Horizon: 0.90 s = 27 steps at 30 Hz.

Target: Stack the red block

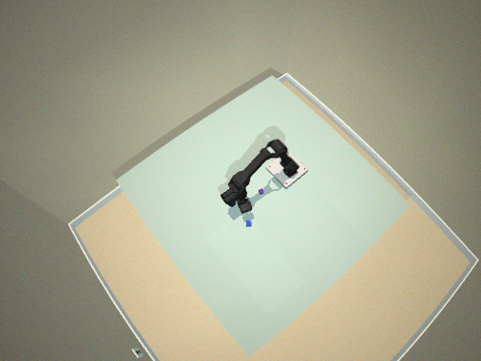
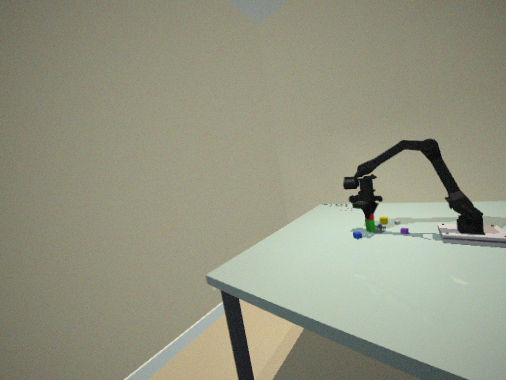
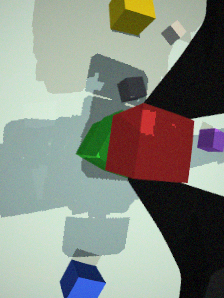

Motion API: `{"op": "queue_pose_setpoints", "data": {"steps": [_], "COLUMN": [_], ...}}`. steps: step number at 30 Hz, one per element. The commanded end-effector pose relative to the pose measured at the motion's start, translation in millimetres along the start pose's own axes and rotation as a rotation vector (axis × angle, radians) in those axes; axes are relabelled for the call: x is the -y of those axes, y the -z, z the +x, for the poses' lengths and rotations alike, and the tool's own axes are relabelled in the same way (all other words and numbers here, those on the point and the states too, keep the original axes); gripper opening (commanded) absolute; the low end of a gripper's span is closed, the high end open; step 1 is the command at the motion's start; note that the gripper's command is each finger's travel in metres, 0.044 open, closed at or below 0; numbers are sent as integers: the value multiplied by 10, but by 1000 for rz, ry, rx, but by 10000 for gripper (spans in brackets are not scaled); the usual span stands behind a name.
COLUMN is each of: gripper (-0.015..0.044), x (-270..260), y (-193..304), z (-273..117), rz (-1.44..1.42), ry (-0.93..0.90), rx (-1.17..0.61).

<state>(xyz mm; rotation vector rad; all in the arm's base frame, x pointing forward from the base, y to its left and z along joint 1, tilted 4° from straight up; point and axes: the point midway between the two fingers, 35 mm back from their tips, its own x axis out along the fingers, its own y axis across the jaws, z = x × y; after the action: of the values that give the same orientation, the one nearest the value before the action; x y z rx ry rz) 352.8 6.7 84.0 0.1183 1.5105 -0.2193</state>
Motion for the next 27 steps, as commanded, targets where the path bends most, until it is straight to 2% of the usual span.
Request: {"op": "queue_pose_setpoints", "data": {"steps": [1, 5, 22, 27], "gripper": [0, 0, 440, 440], "x": [3, 2, 2, 2], "y": [-3, -8, 6, 6], "z": [8, -57, -4, -4], "rz": [-7, -7, 0, 0], "ry": [2, 1, 1, 1], "rx": [0, 0, -3, -3]}}
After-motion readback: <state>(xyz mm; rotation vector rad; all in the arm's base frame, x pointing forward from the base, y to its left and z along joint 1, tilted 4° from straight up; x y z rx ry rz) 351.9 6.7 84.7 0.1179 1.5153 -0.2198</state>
